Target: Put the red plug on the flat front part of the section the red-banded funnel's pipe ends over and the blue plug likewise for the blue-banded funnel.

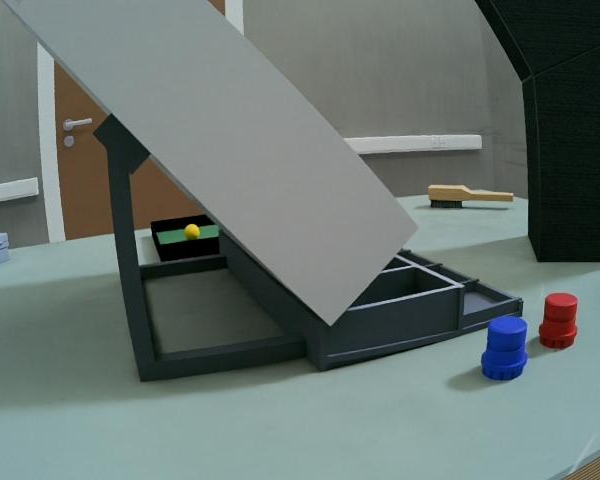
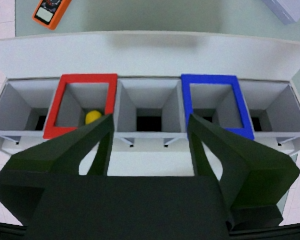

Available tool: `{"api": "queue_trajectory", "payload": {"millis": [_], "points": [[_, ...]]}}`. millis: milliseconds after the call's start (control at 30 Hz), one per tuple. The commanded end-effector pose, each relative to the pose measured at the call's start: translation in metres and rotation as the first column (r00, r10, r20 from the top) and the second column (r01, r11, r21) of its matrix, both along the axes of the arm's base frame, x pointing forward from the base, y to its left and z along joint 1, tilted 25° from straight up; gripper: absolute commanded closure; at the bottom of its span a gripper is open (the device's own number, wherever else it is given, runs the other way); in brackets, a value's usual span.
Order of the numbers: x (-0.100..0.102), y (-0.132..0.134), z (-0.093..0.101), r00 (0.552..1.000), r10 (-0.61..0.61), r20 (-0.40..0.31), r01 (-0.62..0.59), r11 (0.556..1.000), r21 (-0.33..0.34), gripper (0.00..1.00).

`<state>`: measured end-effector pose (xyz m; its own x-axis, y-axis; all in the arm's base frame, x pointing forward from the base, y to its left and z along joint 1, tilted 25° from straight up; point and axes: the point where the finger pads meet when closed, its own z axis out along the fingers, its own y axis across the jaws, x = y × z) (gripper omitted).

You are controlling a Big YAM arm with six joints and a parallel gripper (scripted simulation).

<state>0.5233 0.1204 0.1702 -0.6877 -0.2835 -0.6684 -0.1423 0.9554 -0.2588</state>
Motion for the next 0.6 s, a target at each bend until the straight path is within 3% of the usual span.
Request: {"api": "queue_trajectory", "payload": {"millis": [0,200,567], "points": [[0.015,0.013,0.017,0.999,0.006,0.035,-0.007,1.0,0.018,0.41],[0.016,0.014,0.018,0.999,0.006,0.035,-0.007,1.0,0.018,0.41],[-0.093,-0.018,-0.026,0.999,0.006,0.034,-0.006,1.0,0.017,0.41]]}}
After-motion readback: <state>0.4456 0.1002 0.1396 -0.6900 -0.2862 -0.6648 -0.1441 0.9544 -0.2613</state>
